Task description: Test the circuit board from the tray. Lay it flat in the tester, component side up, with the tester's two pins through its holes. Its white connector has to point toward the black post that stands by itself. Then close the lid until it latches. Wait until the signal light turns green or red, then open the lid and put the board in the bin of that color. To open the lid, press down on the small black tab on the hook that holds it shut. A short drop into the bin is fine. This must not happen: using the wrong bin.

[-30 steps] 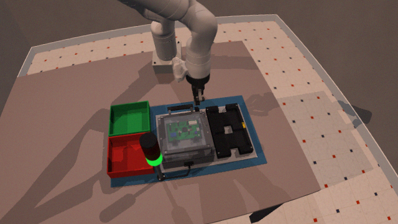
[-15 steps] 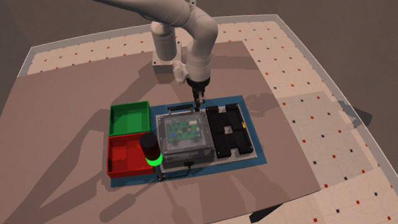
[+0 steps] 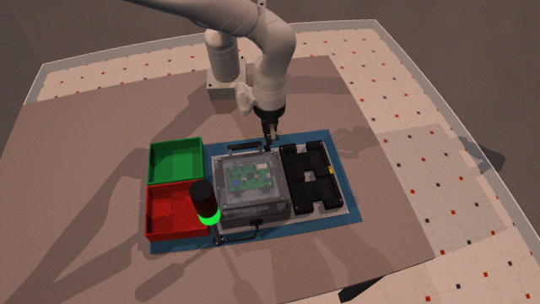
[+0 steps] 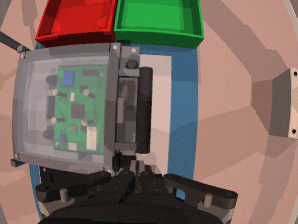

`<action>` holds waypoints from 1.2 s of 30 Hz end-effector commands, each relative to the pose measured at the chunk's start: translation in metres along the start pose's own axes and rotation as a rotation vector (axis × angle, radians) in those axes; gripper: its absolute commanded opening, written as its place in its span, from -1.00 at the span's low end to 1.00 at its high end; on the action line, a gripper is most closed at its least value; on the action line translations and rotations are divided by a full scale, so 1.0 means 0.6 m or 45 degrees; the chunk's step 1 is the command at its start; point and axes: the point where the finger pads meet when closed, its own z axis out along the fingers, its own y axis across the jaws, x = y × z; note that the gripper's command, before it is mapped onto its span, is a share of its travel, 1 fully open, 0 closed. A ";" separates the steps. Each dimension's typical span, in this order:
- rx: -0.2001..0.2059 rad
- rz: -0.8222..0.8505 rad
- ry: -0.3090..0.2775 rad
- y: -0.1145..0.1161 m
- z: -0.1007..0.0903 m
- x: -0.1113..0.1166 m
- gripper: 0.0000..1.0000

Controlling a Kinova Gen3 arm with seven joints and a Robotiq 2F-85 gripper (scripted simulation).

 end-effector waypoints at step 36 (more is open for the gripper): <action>0.001 0.000 0.000 0.000 0.006 0.000 -1.00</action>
